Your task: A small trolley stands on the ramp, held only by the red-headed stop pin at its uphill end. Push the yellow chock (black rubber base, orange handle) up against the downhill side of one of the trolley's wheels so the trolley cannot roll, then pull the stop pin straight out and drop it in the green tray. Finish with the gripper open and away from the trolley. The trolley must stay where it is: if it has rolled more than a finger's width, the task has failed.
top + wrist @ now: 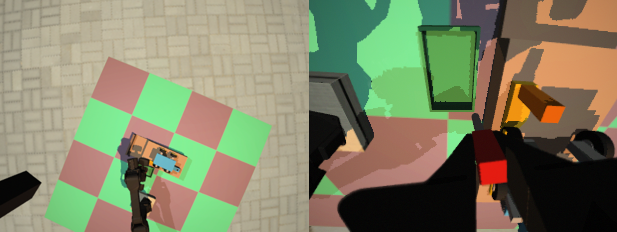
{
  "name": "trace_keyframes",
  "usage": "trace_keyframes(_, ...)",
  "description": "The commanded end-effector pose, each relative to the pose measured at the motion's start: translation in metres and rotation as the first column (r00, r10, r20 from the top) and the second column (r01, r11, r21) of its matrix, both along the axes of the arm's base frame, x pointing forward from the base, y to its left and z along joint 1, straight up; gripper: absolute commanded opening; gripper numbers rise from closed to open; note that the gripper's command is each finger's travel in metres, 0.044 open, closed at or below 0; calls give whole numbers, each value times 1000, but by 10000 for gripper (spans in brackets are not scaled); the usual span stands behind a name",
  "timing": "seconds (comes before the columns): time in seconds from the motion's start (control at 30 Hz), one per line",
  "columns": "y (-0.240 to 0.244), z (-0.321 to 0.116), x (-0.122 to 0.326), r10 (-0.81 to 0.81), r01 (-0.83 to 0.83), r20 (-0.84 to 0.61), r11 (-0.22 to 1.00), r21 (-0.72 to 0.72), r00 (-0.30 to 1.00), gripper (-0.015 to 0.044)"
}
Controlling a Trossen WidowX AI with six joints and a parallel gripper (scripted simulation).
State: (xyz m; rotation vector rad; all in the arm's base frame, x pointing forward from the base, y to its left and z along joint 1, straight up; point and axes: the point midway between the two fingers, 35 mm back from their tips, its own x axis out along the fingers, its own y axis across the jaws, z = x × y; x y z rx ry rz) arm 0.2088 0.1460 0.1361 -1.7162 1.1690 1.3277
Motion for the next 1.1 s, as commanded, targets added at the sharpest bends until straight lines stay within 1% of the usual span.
trace_keyframes(0.0,-1,1,-1,97,-97,-19,995,21,995,0)
trace_keyframes(0.23,-3,1,-1,306,-303,-61,952,52,950,0)
trace_keyframes(0.5,-5,1,-1,528,-520,-96,849,96,844,0)
trace_keyframes(0.77,-6,1,-1,714,-700,-114,700,143,691,0)
trace_keyframes(1.07,-8,2,0,875,-854,-108,485,190,473,0)
